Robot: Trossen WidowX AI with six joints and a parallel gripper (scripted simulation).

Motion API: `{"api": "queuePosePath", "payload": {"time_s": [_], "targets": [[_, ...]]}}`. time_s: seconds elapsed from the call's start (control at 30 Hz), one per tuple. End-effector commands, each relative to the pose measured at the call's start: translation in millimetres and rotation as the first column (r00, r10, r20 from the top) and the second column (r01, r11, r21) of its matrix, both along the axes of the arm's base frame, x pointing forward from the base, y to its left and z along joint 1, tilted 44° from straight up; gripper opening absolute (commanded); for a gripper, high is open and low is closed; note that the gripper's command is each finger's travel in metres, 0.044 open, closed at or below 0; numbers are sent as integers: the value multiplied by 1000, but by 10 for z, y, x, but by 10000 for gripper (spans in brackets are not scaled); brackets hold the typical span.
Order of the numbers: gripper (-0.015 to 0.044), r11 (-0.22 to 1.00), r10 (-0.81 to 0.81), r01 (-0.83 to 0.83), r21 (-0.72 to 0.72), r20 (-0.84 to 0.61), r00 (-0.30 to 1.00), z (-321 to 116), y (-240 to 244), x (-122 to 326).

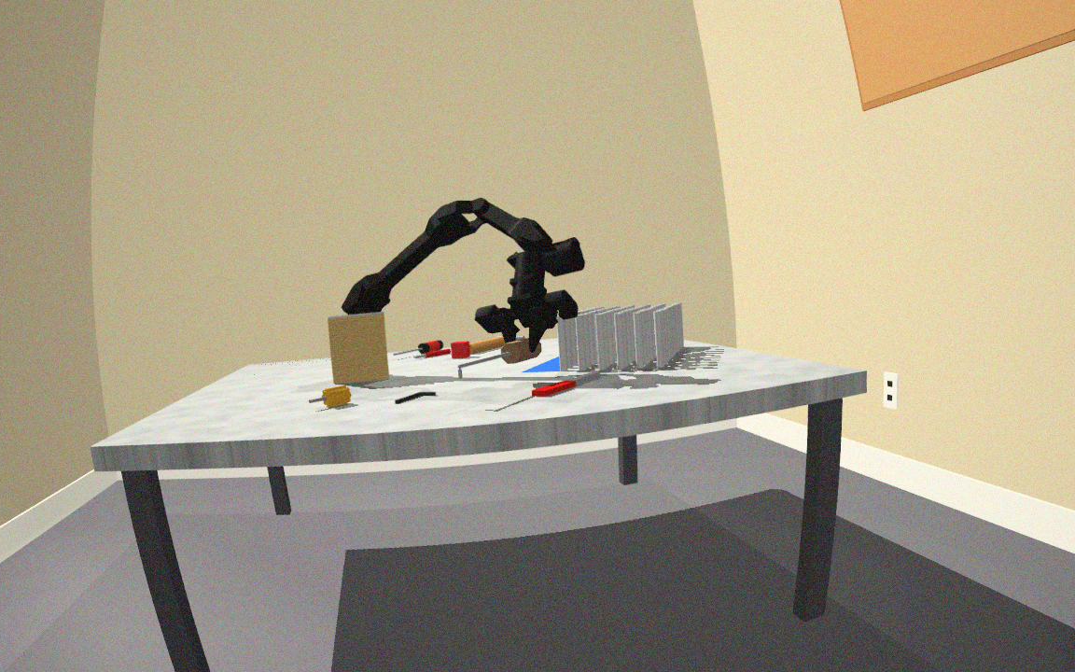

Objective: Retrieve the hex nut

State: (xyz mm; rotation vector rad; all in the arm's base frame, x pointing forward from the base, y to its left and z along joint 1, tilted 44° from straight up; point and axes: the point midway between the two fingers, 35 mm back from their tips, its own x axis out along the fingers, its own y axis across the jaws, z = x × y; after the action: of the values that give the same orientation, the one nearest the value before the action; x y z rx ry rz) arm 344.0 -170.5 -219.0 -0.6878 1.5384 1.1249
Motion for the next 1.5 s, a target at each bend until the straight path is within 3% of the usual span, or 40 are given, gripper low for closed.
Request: {"api": "queuePosePath", "payload": {"time_s": [0.0,1.2,1.47], "targets": [[0,1000,-5,5,-3,-2,1000,-31,26,-14],[0,1000,-5,5,0,-3,1000,-284,294,-126],[210,1000,0,0,3,-1,1000,-263,276,-110]]}}
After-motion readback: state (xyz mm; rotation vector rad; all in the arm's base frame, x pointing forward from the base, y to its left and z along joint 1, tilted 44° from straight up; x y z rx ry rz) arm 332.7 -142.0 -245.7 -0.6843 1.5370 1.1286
